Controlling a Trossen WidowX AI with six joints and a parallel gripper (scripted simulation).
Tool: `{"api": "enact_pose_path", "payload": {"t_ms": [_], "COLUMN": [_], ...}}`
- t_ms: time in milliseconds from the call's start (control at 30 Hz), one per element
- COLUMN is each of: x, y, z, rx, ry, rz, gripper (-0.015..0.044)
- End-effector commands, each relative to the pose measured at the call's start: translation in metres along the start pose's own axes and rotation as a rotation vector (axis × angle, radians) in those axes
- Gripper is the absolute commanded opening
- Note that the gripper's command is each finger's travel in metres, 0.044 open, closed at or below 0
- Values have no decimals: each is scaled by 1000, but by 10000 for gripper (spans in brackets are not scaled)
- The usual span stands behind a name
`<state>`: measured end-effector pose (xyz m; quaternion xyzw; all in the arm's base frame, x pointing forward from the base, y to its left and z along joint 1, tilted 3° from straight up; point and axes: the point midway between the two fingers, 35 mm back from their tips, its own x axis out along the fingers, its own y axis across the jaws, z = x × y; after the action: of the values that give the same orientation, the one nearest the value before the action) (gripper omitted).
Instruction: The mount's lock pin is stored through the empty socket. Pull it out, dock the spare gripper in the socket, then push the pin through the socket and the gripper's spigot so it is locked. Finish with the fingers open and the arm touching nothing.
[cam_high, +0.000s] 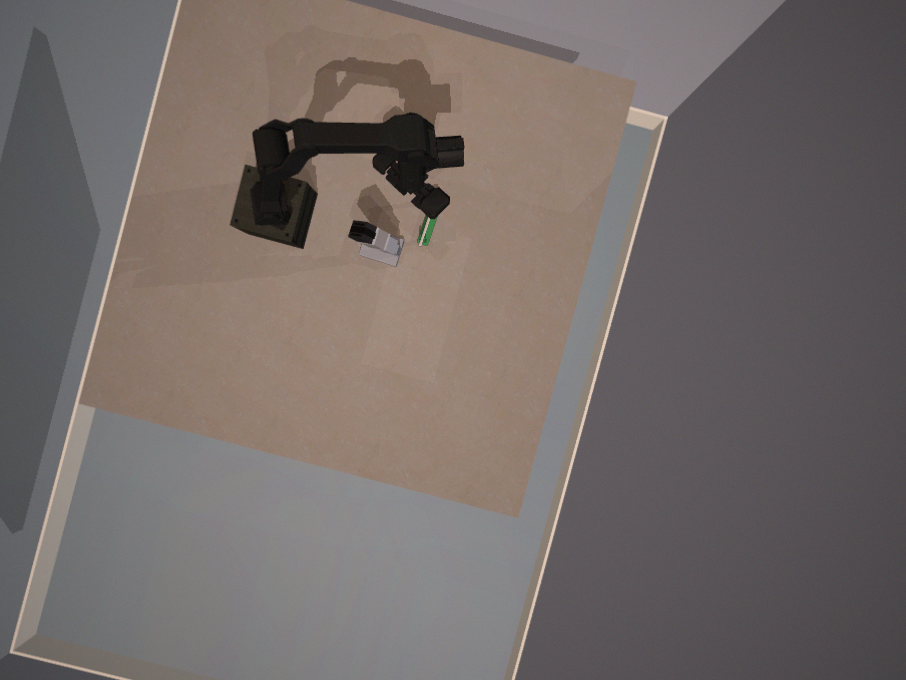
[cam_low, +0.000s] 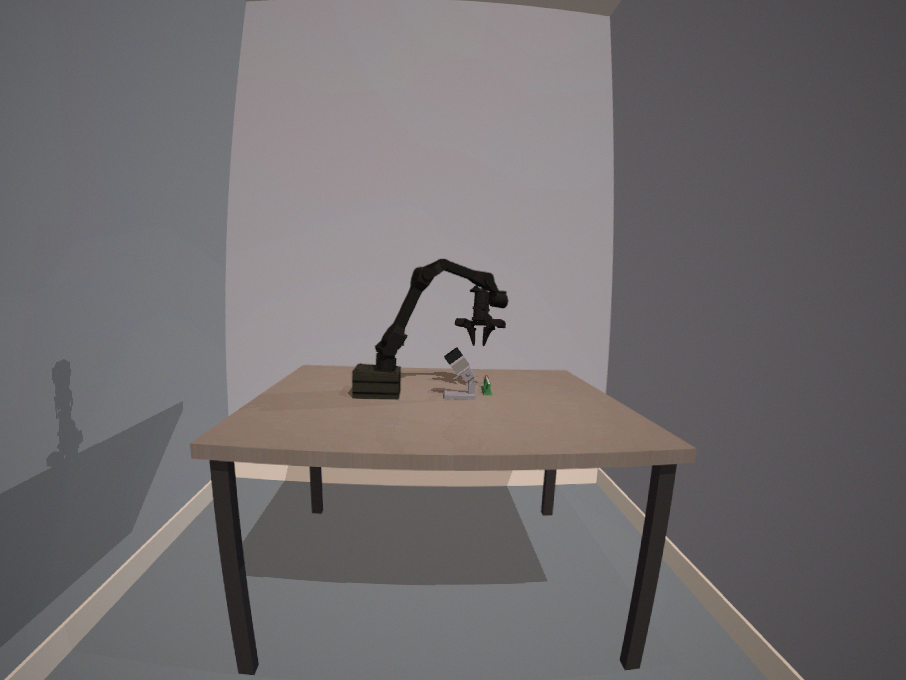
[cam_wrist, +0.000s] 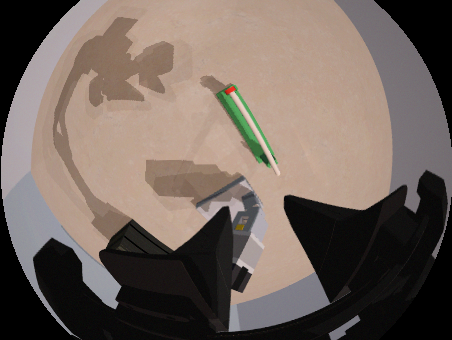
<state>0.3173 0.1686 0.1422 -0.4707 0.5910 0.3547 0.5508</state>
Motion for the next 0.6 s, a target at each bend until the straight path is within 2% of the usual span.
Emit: {"api": "enact_pose_path", "payload": {"t_ms": [0, 333, 567], "x": [30, 32, 66], "y": [-41, -36, -33], "z": [24, 26, 32], "rx": [-407, -408, -408], "ry": [70, 67, 67], "rz": [-67, -66, -66], "gripper": [180, 180, 180]}}
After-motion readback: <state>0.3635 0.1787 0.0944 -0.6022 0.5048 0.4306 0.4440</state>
